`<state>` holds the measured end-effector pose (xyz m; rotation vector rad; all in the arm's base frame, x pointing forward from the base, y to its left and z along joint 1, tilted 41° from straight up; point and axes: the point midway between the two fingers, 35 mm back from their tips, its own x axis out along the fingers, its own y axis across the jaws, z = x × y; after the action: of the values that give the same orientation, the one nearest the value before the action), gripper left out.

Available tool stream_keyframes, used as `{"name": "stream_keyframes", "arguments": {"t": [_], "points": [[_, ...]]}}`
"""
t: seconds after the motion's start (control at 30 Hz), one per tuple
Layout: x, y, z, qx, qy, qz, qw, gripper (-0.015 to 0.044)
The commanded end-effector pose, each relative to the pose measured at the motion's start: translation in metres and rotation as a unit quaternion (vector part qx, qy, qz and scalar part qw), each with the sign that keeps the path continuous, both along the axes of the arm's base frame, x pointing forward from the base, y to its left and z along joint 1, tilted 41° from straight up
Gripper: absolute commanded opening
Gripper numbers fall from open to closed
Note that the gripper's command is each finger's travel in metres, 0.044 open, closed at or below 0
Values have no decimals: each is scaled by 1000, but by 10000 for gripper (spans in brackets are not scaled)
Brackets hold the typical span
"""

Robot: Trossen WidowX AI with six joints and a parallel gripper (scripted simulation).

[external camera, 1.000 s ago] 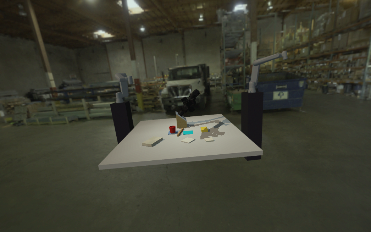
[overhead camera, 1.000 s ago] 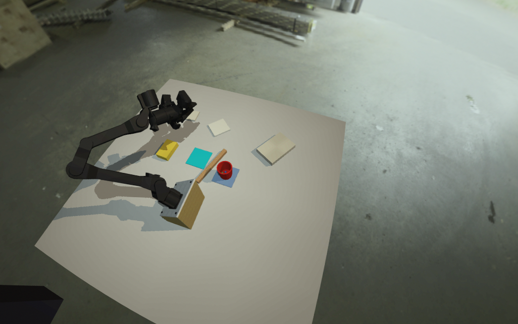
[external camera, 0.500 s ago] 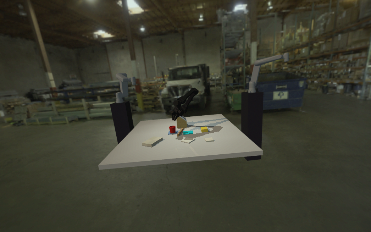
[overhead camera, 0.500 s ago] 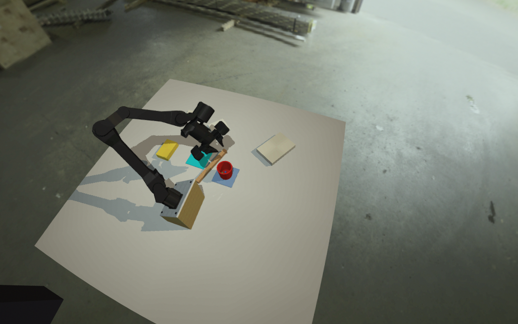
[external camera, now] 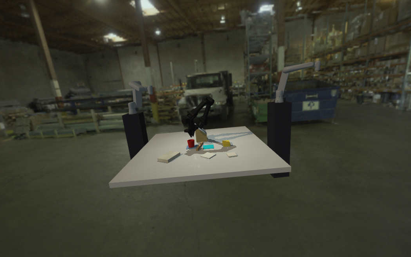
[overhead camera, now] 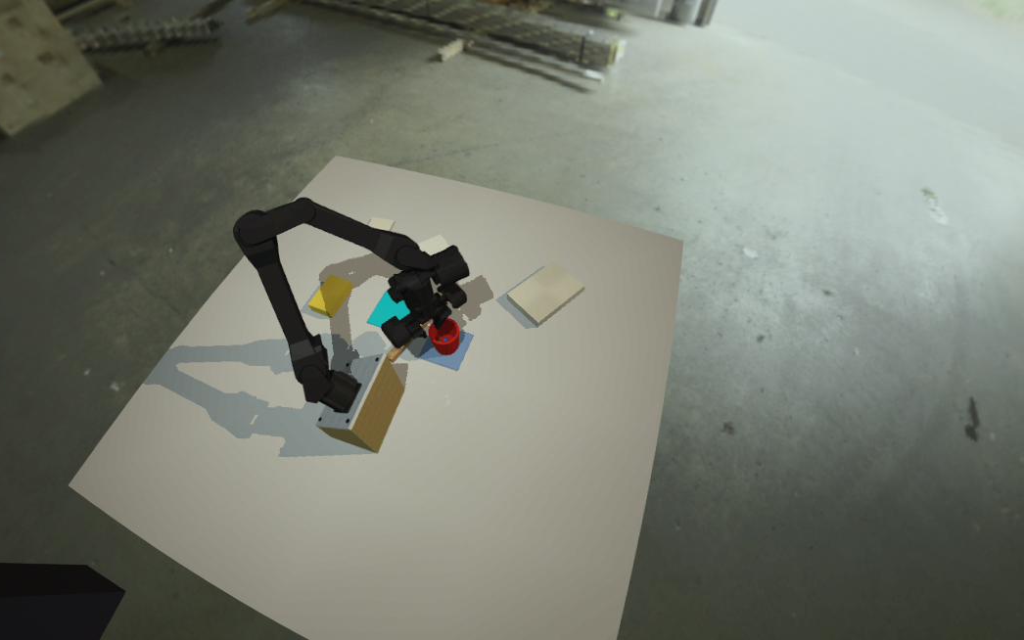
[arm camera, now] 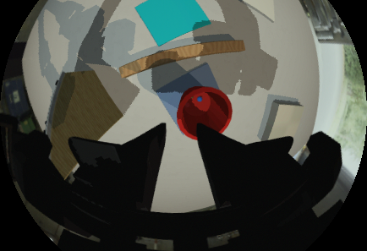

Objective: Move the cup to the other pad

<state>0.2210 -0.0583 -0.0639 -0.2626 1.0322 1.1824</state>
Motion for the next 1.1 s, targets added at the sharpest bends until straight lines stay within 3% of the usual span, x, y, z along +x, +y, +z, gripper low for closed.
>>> {"name": "stream_keyframes", "arguments": {"t": [0.0,1.07], "points": [[-1,2,-3,9,1,2,1000,148],[1,35,-42,10,1,2,1000,148]]}}
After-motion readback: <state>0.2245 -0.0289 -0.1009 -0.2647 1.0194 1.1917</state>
